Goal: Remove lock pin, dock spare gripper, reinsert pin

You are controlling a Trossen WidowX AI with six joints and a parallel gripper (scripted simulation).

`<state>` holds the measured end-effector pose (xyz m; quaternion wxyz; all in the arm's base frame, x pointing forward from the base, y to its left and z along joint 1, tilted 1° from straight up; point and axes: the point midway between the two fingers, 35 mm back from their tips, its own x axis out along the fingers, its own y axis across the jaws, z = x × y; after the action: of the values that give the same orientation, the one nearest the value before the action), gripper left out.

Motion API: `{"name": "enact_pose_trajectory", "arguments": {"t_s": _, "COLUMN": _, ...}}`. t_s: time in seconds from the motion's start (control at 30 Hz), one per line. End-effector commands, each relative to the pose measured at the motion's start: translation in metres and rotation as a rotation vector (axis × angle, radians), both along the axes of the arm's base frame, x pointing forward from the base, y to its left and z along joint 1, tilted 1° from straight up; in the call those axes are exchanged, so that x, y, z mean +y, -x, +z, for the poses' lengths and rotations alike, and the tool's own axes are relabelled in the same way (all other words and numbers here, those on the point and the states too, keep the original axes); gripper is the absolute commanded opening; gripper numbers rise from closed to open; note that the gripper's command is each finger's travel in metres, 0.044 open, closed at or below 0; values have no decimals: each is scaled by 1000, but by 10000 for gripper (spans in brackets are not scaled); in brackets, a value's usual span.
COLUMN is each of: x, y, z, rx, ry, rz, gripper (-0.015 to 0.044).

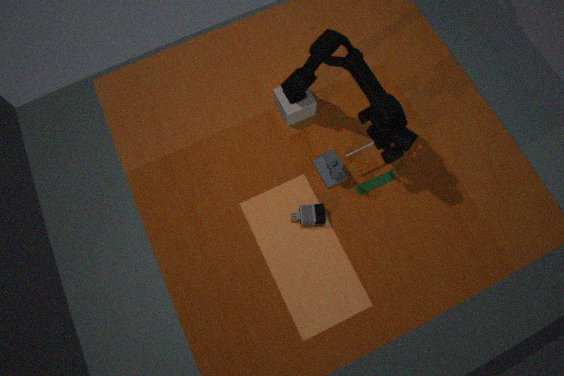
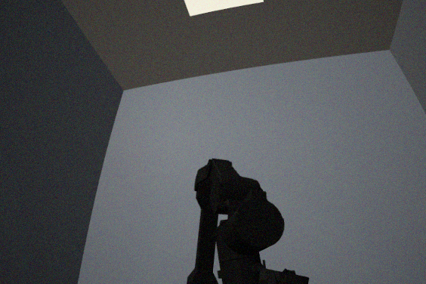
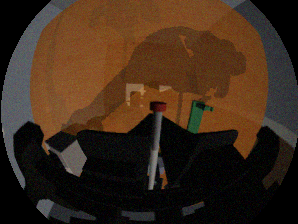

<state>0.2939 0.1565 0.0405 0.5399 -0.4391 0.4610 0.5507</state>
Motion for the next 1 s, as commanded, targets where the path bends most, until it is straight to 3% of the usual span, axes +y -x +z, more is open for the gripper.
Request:
{"name": "enact_pose_trajectory", "arguments": {"t_s": 0.0, "x": 3, "y": -7, "z": 1, "rx": 0, "ry": 0, "rz": -3, "gripper": 0}}
{"name": "enact_pose_trajectory", "arguments": {"t_s": 0.97, "x": 39, "y": -88, "z": 14, "rx": -5, "ry": -4, "rz": -37, "gripper": 0}}
